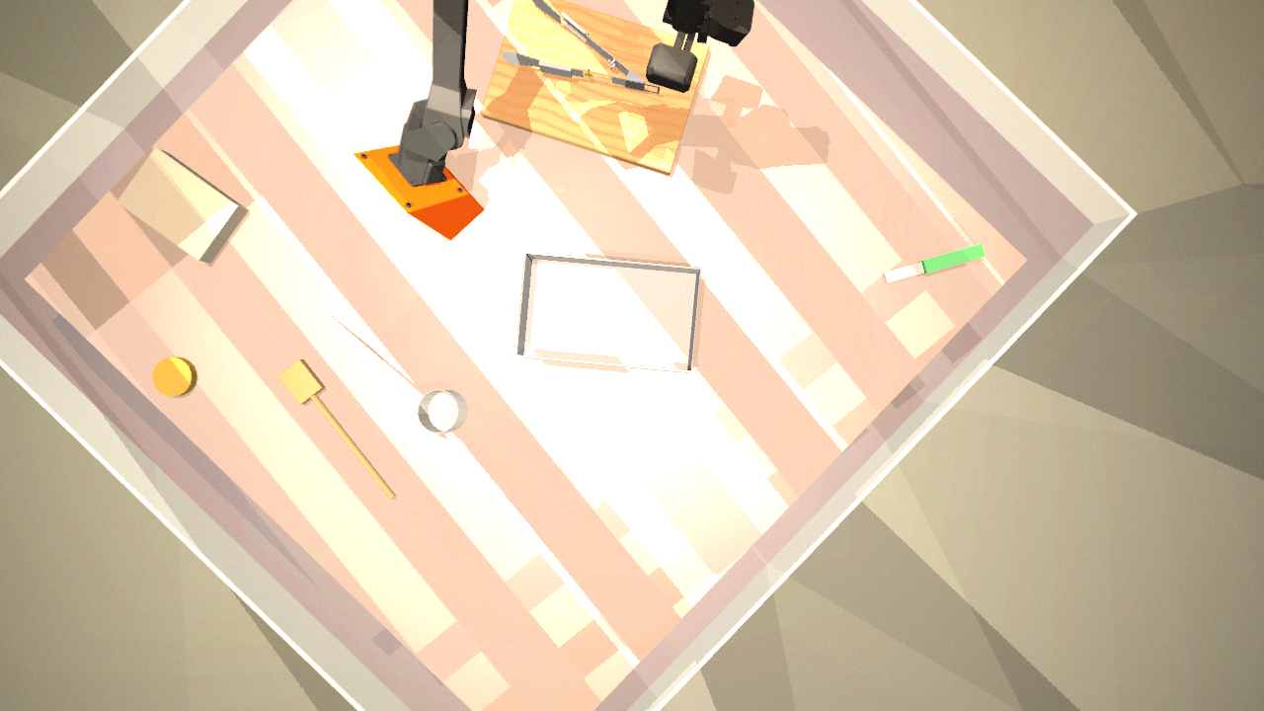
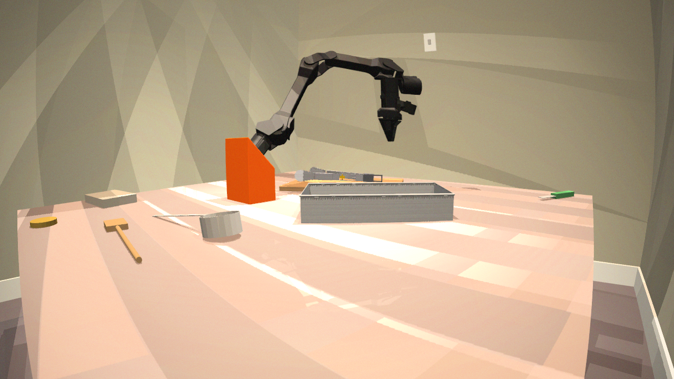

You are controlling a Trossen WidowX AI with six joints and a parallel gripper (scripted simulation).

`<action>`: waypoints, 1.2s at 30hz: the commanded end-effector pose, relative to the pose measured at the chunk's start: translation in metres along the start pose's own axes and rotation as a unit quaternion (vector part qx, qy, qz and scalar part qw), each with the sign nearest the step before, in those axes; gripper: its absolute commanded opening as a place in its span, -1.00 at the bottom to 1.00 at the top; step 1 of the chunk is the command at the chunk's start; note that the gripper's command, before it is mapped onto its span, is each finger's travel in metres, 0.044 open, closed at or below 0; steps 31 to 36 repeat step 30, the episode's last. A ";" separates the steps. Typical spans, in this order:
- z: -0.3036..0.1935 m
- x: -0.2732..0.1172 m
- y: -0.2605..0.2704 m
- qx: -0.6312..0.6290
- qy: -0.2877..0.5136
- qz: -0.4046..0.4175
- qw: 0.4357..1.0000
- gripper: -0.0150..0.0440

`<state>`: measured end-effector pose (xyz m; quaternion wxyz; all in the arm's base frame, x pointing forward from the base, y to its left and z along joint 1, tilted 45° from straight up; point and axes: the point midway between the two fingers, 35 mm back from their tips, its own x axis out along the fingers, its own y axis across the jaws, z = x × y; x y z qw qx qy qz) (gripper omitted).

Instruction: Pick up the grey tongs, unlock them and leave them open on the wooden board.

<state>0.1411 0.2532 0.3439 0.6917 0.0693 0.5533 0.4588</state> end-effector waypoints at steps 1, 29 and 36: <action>0.010 -0.012 -0.002 0.000 0.000 0.007 1.000 1.00; 0.002 -0.045 -0.002 0.045 -0.003 0.003 0.999 1.00; 0.002 -0.045 -0.002 0.045 -0.003 0.003 0.999 1.00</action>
